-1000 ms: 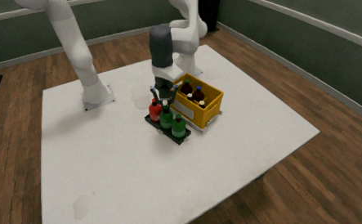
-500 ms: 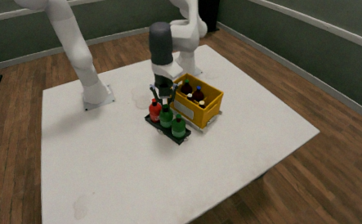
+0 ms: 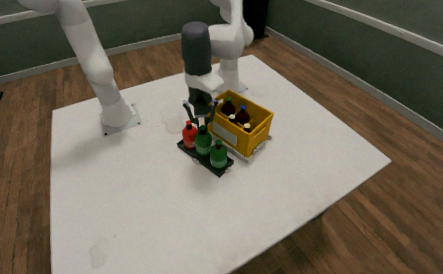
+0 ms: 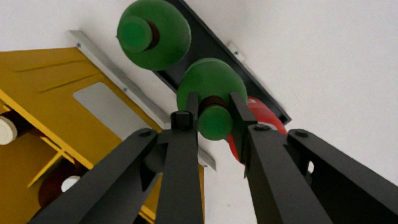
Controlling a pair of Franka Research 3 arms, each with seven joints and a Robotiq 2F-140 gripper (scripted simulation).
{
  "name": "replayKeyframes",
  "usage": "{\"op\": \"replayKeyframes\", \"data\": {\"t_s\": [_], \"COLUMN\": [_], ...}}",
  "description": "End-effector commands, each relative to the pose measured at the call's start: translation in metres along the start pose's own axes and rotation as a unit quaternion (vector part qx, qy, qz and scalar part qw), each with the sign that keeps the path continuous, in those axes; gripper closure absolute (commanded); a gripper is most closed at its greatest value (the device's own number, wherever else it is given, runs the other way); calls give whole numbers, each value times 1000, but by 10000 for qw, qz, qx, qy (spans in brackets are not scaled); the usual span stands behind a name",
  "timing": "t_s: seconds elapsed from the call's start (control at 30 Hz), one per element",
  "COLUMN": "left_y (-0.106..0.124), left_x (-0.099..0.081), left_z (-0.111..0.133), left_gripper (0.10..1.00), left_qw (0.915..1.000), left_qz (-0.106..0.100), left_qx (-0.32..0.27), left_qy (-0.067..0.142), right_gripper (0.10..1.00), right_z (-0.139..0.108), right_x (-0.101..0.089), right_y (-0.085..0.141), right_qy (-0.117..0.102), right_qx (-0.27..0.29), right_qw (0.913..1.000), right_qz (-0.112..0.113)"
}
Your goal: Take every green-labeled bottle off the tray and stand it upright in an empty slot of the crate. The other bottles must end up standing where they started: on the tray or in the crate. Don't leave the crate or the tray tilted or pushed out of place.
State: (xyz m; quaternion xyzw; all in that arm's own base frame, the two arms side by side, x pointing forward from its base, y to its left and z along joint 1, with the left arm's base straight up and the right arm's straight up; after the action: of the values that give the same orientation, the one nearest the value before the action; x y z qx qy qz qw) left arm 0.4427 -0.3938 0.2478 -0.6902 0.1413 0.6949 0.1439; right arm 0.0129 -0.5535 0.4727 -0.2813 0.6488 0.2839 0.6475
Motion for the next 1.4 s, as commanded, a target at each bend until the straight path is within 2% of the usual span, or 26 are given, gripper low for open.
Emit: {"op": "replayKeyframes", "data": {"t_s": [0.0,0.5,1.37], "left_y": [0,0,0], "left_x": [-10,-17,-17], "left_z": [-2,-2,-2], "left_gripper": [999,999,999], "left_qw": [10000,10000,10000], "left_qz": [12,12,12], "left_qx": [-10,-10,-10], "left_qy": [36,36,36], "right_gripper": [98,98,98], "right_z": [-1,-1,-1], "right_x": [0,0,0], "right_y": [0,0,0], "right_qy": [-1,-1,-1], "right_qx": [-18,-18,-18], "right_qw": [10000,10000,10000], "right_qz": [-20,-20,-20]}}
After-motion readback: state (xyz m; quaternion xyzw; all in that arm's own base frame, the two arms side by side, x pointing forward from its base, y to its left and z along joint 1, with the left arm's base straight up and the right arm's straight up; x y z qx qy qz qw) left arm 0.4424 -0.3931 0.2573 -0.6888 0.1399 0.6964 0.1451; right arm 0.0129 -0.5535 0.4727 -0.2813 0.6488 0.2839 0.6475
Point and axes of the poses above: on each arm, the point where the finger pads meet when closed, its own x axis out along the fingers, its own y axis across the jaws, z = x × y, the point moved 6 cm from there along -x, back along the fingers, and after that the axes turned 1 degree about -x, right-handed, at the moved point
